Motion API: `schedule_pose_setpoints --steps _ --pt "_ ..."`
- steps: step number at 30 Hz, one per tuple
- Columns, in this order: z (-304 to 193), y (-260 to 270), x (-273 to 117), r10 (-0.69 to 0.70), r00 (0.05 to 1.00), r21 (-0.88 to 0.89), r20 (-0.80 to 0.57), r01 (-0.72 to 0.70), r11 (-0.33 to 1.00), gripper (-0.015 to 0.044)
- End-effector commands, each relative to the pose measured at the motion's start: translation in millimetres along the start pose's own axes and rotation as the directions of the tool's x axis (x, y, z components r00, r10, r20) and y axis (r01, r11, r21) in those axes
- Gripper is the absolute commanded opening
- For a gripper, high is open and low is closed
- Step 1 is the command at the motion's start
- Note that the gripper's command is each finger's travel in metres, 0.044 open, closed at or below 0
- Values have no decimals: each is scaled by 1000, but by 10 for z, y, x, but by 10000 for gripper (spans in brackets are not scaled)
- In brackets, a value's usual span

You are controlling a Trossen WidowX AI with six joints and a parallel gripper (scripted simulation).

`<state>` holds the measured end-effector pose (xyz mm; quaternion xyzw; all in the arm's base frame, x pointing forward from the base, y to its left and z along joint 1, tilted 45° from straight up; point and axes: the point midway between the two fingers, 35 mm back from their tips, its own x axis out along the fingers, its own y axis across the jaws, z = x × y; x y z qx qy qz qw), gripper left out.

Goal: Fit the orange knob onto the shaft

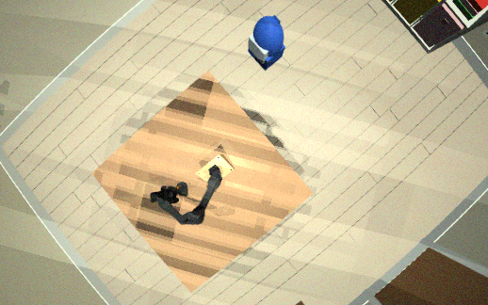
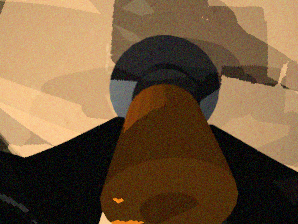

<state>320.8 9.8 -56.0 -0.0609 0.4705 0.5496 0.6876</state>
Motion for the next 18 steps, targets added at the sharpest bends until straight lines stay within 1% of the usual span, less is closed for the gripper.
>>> schedule_pose_setpoints --steps 1,18 --pt "4 -25 -5 -7 1000 -14 0 7 1000 0" --pt "13 -20 24 -7 1000 -14 0 7 1000 0"
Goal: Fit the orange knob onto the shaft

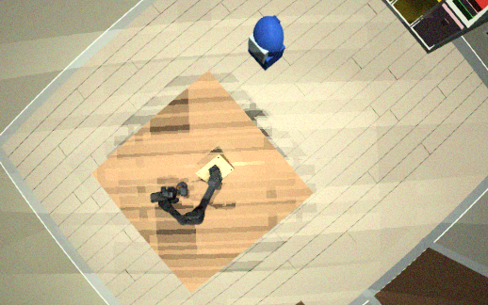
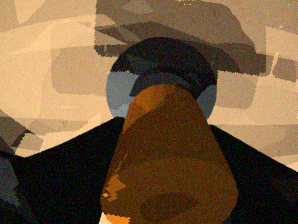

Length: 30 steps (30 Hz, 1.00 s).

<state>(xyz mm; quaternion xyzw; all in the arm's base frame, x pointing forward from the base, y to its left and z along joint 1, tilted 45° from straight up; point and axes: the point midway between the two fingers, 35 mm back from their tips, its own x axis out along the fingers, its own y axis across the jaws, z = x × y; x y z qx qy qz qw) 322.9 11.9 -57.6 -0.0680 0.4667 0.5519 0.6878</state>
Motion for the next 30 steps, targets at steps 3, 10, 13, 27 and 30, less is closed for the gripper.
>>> schedule_pose_setpoints --steps 3,10,13,27,30 --pt "-10 3 -25 -2 1000 2 2 2 1000 0" --pt "-16 17 -50 -2 1000 -54 2 3 999 0" --pt "-14 9 -57 -3 1000 -167 2 3 986 0" --pt "0 -11 -3 -2 1000 -206 2 3 978 0" --pt "0 -11 -3 -2 1000 -206 2 3 978 0"
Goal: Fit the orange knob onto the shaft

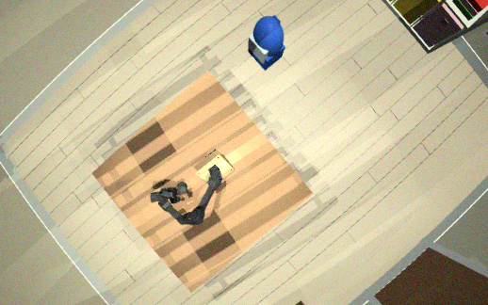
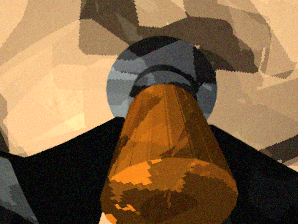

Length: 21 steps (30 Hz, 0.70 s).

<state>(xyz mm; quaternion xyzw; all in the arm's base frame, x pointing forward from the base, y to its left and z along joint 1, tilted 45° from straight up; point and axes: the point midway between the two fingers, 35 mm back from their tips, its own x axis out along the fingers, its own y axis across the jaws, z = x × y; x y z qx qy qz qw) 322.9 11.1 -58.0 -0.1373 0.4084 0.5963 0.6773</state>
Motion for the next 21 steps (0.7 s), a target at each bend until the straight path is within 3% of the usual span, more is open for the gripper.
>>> schedule_pose_setpoints --steps 1,10,16,21 --pt "6 -7 0 -3 1000 -5 1 3 1000 0" --pt "18 12 -45 -3 1000 -14 1 3 1000 0" --pt "18 26 -53 -3 1000 -202 1 3 979 0" --pt "9 18 -43 -3 1000 -213 1 3 977 0"
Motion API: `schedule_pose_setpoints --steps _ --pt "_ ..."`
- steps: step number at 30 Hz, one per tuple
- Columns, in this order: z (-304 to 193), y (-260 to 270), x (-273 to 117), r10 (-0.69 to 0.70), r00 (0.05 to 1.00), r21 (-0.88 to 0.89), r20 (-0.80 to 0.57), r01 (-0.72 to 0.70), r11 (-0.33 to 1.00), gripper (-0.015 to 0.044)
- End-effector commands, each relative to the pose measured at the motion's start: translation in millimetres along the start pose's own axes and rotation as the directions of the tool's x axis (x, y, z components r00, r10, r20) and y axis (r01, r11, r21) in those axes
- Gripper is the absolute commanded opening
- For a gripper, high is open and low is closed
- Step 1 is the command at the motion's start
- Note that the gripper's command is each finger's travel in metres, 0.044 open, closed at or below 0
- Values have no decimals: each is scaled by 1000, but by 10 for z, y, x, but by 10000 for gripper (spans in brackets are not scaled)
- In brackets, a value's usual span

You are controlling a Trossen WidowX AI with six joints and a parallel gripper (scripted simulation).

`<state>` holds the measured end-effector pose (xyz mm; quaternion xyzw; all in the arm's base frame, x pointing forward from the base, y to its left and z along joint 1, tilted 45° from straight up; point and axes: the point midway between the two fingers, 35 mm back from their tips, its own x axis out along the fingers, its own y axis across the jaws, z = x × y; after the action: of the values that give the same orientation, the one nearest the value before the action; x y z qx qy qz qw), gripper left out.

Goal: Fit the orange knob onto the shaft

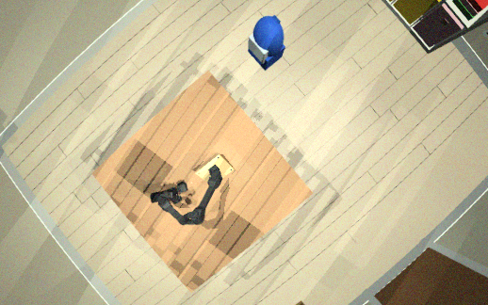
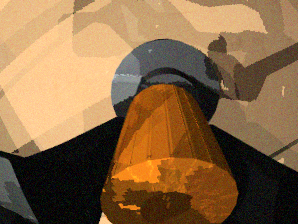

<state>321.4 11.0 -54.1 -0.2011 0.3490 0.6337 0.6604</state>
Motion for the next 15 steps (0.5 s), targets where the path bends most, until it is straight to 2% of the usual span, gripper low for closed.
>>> schedule_pose_setpoints --steps 1,15 --pt "-14 -8 -12 -5 1000 -21 0 5 1000 0" --pt "-17 -23 28 -5 1000 -22 0 5 1000 0"
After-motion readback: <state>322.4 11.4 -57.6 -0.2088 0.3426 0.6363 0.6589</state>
